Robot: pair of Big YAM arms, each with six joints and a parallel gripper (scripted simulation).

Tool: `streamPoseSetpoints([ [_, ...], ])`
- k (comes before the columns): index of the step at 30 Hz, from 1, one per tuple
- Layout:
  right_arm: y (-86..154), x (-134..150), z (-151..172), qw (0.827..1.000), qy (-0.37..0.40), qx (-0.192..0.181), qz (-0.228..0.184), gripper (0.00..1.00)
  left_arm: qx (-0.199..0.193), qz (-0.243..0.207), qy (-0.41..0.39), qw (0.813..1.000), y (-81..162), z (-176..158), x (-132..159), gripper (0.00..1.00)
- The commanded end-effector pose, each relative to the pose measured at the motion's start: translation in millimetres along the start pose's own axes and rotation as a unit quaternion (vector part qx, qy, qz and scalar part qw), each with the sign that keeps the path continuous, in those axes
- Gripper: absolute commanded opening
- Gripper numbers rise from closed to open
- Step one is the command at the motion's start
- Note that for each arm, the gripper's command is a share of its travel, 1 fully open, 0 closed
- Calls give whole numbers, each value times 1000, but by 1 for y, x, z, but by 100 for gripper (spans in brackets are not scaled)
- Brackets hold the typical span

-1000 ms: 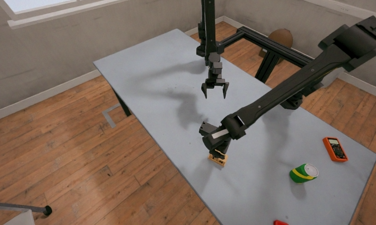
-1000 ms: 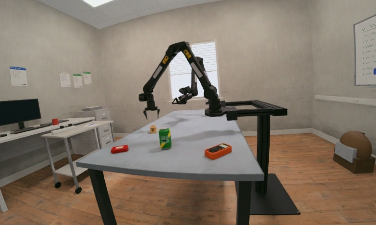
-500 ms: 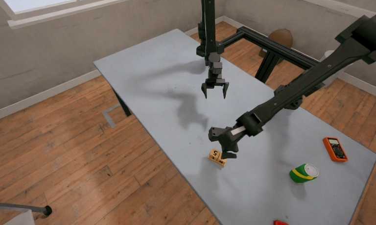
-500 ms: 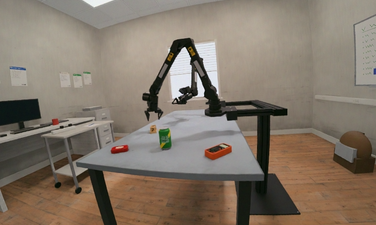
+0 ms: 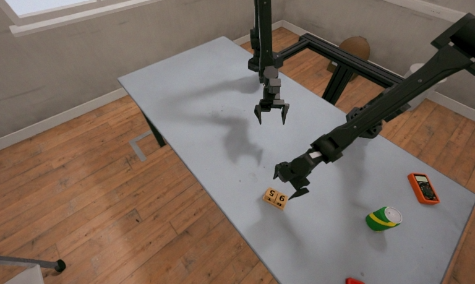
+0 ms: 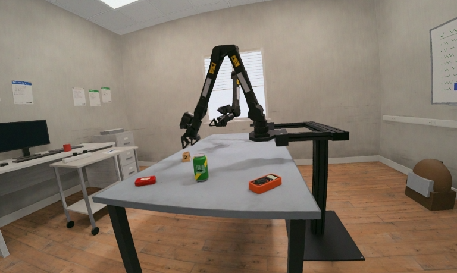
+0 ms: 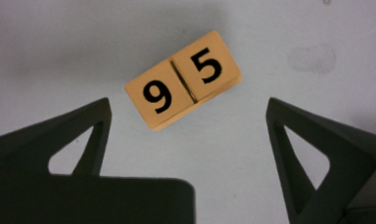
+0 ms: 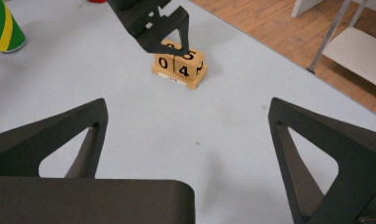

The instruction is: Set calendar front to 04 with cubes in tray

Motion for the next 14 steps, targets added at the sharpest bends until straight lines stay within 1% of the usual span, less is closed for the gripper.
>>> streamPoseSetpoints([
  [1, -2, -7, 0, 1000, 0, 0, -10, 100, -19, -30, 51, 998, -3, -8, -5, 100],
  [2, -2, -7, 0, 1000, 0, 0, -10, 100, -24, -40, 54, 997, -4, -5, -13, 100],
  [3, -2, -7, 0, 1000, 0, 0, -10, 100, -27, -43, 54, 997, -4, -5, -13, 100],
  [4, -2, -7, 0, 1000, 0, 0, -10, 100, -28, -40, 46, 998, -2, -7, -7, 100],
  [5, -2, -7, 0, 1000, 0, 0, -10, 100, -32, -48, 43, 997, 3, -3, -14, 100],
  [8, -2, -7, 0, 1000, 0, 0, -10, 100, -34, -45, 45, 997, 2, 3, -14, 100],
  [14, -2, -7, 0, 1000, 0, 0, -10, 100, -34, -45, 45, 997, 2, 3, -14, 100],
])
Point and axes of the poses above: on each arm, the point where the finger pads meet when closed, its own y axis back along the fingers, its own z axis across the jaws, x = y × z, the point moved 7 cm from there along y, back along the fingers, and after that the axes turned 12 degrees about -y, right-handed, at the moved point
